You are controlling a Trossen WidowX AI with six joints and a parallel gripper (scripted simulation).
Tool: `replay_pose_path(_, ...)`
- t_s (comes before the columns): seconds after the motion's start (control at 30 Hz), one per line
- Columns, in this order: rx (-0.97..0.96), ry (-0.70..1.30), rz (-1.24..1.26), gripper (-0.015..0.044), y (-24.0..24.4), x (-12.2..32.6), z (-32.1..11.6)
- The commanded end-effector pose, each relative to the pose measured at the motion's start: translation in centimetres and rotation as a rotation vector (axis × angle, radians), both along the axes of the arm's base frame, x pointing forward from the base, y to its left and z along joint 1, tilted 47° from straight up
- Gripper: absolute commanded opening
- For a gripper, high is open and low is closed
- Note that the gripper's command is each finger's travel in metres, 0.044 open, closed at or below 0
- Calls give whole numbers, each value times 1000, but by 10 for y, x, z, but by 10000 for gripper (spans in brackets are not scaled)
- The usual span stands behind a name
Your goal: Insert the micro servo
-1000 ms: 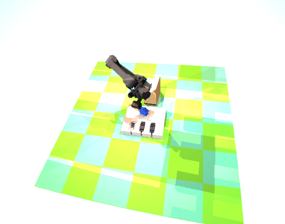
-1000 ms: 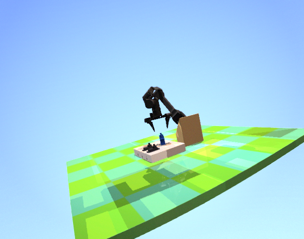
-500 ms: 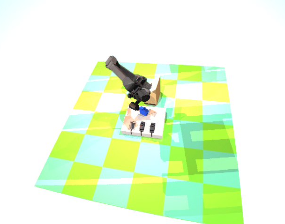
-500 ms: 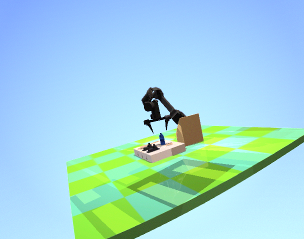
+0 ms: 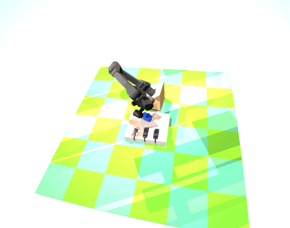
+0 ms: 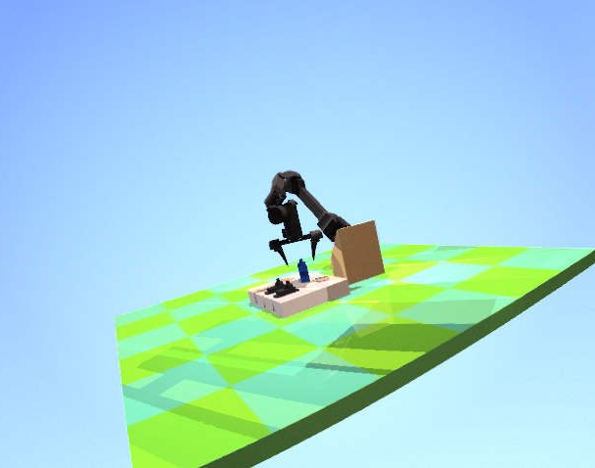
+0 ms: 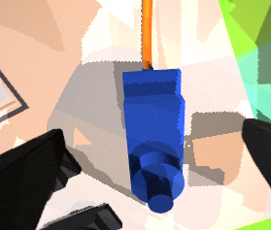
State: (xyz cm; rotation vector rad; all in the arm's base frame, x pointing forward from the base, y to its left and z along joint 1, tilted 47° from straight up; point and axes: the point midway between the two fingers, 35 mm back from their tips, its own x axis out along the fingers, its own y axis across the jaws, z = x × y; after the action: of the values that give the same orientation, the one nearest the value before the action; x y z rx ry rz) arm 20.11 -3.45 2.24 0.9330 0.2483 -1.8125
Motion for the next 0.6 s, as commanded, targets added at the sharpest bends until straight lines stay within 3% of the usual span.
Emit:
replay_pose_path(0.0, -5, 8, 2, 440, -6, -3, -5)
replay_pose_path(0.13, -5, 8, 2, 440, -9, -4, -8)
replay_pose_path(0.53, -5, 8, 2, 125, -9, -4, -8)
replay_pose_path(0.57, -5, 8, 2, 118, -9, -4, -8)
